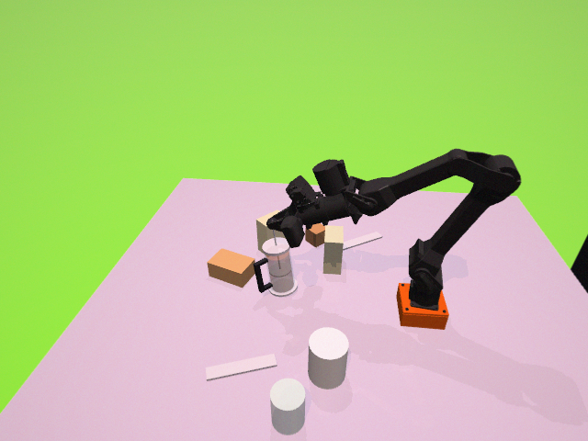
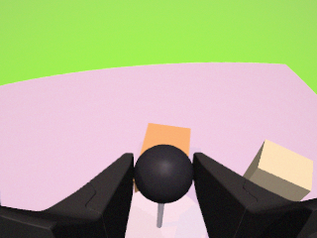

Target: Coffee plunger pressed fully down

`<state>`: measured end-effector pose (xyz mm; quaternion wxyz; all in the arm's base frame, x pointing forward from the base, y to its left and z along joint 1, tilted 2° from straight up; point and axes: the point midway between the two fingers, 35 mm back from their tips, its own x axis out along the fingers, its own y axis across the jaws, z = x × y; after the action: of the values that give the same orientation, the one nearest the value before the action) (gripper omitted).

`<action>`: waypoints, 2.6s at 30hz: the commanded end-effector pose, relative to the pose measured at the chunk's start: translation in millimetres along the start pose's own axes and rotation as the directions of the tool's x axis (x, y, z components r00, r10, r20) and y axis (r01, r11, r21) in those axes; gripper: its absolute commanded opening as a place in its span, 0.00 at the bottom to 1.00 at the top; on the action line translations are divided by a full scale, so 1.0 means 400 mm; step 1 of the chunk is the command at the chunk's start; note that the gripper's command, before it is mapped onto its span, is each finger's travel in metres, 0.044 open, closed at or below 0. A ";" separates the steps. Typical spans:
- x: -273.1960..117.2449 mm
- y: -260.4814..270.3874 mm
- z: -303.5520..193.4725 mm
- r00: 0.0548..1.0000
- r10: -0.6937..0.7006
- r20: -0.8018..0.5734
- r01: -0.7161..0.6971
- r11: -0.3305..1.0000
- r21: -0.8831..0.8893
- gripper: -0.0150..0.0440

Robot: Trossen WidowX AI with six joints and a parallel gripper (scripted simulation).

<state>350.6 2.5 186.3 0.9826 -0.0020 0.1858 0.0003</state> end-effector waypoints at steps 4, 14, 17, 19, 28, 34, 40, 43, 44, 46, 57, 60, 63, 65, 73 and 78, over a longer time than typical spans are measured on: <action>0.036 0.000 -0.087 0.996 0.002 -0.092 -0.002 1.000 -0.005 0.46; 0.047 -0.001 -0.077 0.996 0.002 -0.091 -0.002 1.000 -0.005 0.46; 0.049 -0.001 -0.074 0.996 0.002 -0.091 -0.002 1.000 -0.005 0.46; 0.050 -0.001 -0.072 0.996 0.002 -0.091 -0.002 1.000 -0.005 0.46; 0.054 -0.001 -0.067 0.996 0.002 -0.091 -0.002 1.000 -0.005 0.46; 0.056 -0.001 -0.065 0.996 0.002 -0.091 -0.002 1.000 -0.005 0.46; 0.058 -0.001 -0.063 0.996 0.002 -0.091 -0.002 1.000 -0.005 0.46; 0.059 -0.001 -0.063 0.996 0.002 -0.091 -0.002 1.000 -0.005 0.46; 0.059 -0.001 -0.062 0.996 0.002 -0.091 -0.002 1.000 -0.005 0.46; 0.060 -0.001 -0.062 0.996 0.002 -0.091 -0.002 1.000 -0.005 0.46; 0.063 -0.001 -0.059 0.996 0.002 -0.090 -0.002 1.000 -0.005 0.46; 0.063 -0.001 -0.058 0.996 0.002 -0.090 -0.002 1.000 -0.005 0.46; 0.064 -0.001 -0.057 0.996 0.002 -0.090 -0.002 1.000 -0.005 0.46; 0.065 -0.001 -0.057 0.996 0.002 -0.090 -0.002 1.000 -0.005 0.46; 0.067 -0.001 -0.055 0.996 0.002 -0.090 -0.002 1.000 -0.005 0.46; 0.061 -0.001 -0.044 0.997 0.001 -0.074 -0.001 1.000 0.000 0.46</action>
<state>367.1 1.9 161.1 0.9750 -0.0019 0.2220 0.0007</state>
